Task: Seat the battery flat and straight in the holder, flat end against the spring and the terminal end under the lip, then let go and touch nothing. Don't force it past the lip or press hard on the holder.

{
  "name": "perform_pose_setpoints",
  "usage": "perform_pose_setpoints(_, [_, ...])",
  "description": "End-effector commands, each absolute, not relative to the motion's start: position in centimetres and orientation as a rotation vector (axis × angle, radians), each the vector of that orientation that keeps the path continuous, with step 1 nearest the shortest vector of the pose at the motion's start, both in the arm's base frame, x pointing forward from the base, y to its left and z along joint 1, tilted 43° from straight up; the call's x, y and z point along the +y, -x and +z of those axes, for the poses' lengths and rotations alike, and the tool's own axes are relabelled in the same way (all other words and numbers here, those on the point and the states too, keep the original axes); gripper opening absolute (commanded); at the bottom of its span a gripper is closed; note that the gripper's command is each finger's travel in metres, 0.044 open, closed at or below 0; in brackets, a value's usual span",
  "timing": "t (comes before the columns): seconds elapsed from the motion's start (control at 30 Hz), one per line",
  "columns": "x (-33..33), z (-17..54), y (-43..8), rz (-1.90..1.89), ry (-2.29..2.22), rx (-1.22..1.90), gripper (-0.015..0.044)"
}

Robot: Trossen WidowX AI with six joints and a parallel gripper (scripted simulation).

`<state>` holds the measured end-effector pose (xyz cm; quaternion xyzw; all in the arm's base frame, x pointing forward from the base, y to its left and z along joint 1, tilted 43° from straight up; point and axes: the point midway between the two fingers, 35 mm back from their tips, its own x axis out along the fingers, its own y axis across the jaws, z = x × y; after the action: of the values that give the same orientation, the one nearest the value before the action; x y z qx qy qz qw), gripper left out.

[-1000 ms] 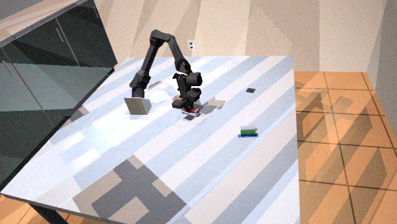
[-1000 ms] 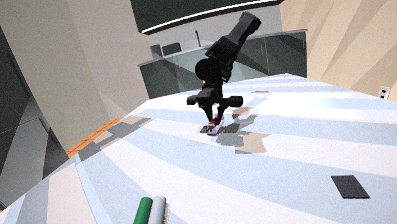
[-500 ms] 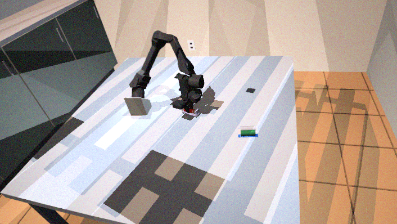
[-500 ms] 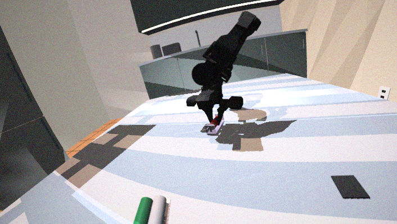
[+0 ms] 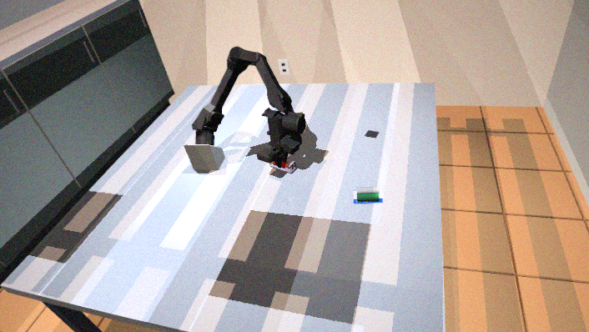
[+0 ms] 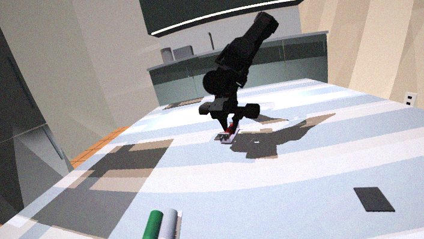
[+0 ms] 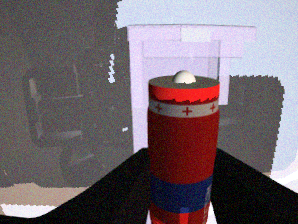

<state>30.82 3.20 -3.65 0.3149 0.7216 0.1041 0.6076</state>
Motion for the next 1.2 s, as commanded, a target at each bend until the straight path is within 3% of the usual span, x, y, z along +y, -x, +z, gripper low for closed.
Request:
perform_pose_setpoints(0.0, [3.2, -3.7, -31.0, 0.246, -0.732, 1.676, 0.0083])
perform_pose_setpoints(0.93, [3.0, -3.9, -32.0, 0.243, -0.727, 1.677, 0.0083])
perform_pose_setpoints(1.07, [3.0, -3.9, -32.0, 0.243, -0.727, 1.677, 0.0185])
perform_pose_setpoints(1.17, [2.9, -3.8, -32.0, 0.243, -0.727, 1.677, 0.0185])
